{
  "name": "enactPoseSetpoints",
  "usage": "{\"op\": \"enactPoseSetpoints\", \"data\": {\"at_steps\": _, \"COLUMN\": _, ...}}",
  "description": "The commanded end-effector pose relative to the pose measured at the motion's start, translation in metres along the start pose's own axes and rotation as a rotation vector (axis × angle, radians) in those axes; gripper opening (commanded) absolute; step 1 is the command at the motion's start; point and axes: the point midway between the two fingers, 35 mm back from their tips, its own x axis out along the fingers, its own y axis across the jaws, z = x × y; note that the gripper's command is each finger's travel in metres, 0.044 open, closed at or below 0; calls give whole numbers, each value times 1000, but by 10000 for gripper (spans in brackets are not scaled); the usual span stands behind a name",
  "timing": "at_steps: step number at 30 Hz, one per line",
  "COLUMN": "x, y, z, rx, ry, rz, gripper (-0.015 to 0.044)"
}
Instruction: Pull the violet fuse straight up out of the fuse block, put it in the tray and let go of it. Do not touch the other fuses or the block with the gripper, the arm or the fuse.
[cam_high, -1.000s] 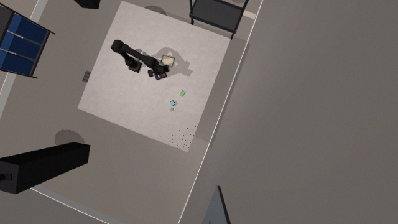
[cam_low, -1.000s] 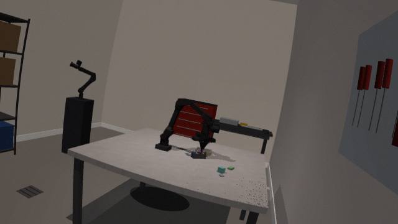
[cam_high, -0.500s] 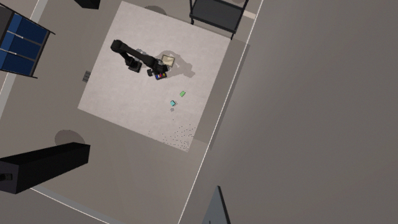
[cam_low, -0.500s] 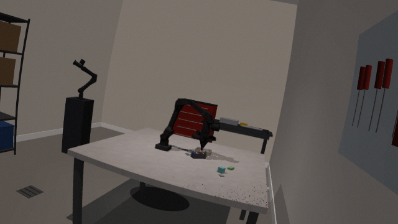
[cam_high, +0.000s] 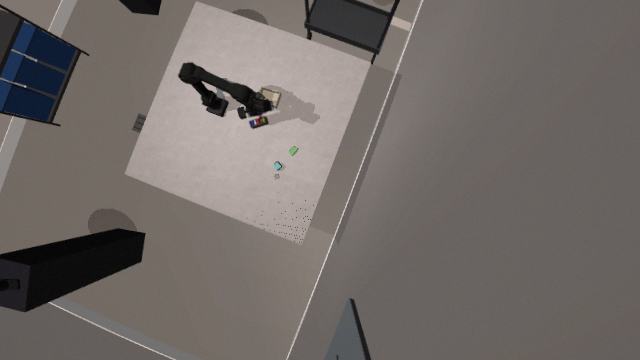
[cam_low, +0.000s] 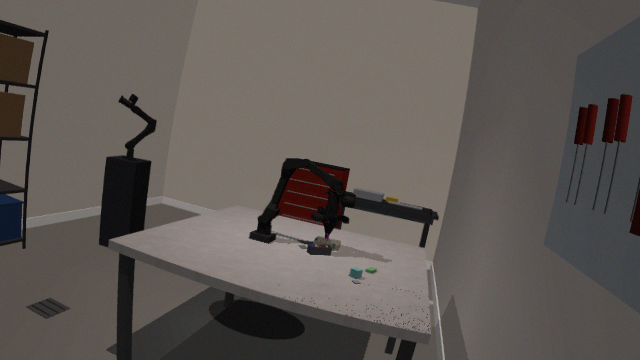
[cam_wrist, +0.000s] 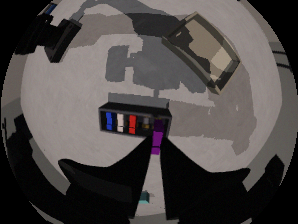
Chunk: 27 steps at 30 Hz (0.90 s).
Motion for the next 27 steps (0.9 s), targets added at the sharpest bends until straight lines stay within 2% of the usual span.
{"op": "enactPoseSetpoints", "data": {"at_steps": 1, "x": -1, "y": -15, "z": 17, "rx": -4, "ry": -5, "rz": -3, "gripper": 0}}
{"op": "enactPoseSetpoints", "data": {"at_steps": 22, "x": -3, "y": -76, "z": 125, "rx": -3, "ry": -14, "rz": -9, "gripper": 0}}
{"op": "enactPoseSetpoints", "data": {"at_steps": 27, "x": -3, "y": -78, "z": 129, "rx": -3, "ry": -15, "rz": -9, "gripper": 0}}
